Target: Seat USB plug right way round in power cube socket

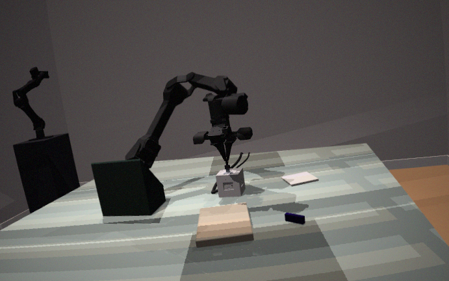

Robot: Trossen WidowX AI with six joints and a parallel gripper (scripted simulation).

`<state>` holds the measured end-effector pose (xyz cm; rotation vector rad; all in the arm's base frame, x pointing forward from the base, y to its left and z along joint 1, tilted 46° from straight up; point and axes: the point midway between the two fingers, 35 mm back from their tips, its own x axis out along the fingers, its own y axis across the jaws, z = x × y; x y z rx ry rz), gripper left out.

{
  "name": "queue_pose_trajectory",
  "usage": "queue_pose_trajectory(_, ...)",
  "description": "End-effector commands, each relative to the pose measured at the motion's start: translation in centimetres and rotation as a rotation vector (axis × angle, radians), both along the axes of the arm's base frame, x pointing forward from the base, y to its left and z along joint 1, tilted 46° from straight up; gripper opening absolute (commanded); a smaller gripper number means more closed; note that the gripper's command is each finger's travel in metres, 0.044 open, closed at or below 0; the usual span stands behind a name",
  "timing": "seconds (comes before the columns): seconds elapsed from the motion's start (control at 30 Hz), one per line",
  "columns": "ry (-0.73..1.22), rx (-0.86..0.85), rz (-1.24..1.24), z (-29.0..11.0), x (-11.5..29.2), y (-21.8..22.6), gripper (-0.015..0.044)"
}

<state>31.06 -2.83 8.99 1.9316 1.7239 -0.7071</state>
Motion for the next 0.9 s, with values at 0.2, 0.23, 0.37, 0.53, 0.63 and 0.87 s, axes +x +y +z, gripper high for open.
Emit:
queue_pose_trajectory(0.2,0.004,0.006,-0.006,-0.09,0.0,0.16,0.0)
queue_pose_trajectory(0.23,0.004,0.006,-0.006,-0.1,0.0,0.17,0.0)
queue_pose_trajectory(0.37,0.004,0.006,-0.006,-0.14,0.01,0.2,0.0)
queue_pose_trajectory(0.53,0.004,0.006,-0.006,-0.18,0.01,0.24,0.0)
queue_pose_trajectory(0.63,0.004,0.006,-0.006,-0.2,0.01,0.27,0.0)
queue_pose_trajectory(0.87,0.004,0.006,-0.006,-0.26,0.02,0.33,0.0)
